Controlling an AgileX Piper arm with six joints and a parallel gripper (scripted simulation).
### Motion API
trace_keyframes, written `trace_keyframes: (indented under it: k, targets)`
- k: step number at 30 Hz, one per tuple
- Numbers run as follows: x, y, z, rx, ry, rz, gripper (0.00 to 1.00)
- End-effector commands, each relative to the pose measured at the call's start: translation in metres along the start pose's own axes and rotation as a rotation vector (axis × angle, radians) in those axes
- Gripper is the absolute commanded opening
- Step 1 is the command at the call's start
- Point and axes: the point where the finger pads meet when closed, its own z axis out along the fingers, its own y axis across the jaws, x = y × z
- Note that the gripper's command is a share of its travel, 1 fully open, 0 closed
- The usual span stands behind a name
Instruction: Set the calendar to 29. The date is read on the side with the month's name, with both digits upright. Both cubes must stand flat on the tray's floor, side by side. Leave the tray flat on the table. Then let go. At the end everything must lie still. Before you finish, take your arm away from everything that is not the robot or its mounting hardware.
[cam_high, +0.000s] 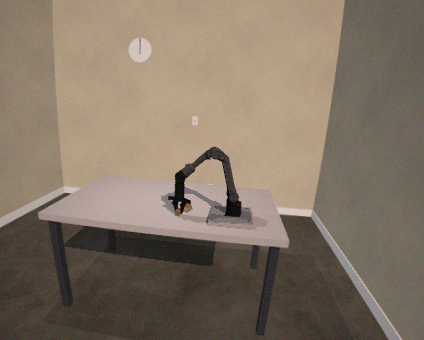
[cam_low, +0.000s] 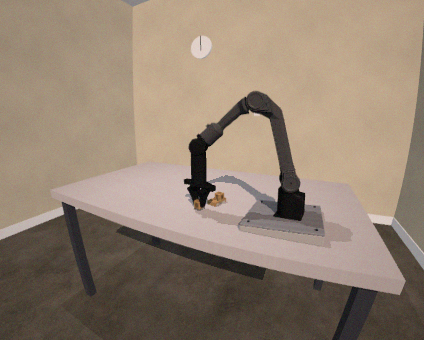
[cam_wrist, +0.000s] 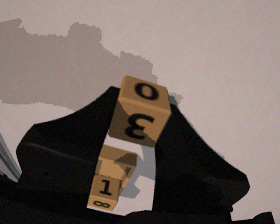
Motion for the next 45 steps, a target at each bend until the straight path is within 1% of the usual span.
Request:
trace_keyframes:
  k: [1,7,9,12,14,16,27,28,29,32,33,34,45]
  targets:
    - [-0.001,-0.001,-0.016,0.006,-0.004,-0.001,0.33]
    - [-0.001,-0.001,-0.061,0.006,-0.004,-0.001,0.33]
    - [-0.001,-0.001,-0.061,0.006,-0.004,-0.001,0.33]
    - [-0.001,-0.001,-0.078,0.006,-0.004,-0.001,0.33]
    - [-0.001,-0.001,-0.084,0.006,-0.004,0.000,0.33]
    - [-0.001,-0.001,-0.087,0.006,-0.004,0.000,0.33]
    - [0.001,0.000,-0.087,0.003,-0.002,0.000,0.33]
    - [0.007,0.000,-0.088,0.002,-0.003,0.002,0.33]
    - [0.020,-0.001,-0.089,0.002,-0.003,0.004,0.33]
    - [0.071,0.002,-0.095,0.002,-0.002,0.013,0.33]
    - [0.083,0.003,-0.096,0.002,-0.002,0.015,0.33]
    - [0.088,0.004,-0.097,0.002,-0.002,0.017,0.33]
    - [0.089,0.004,-0.096,0.003,-0.001,0.016,0.33]
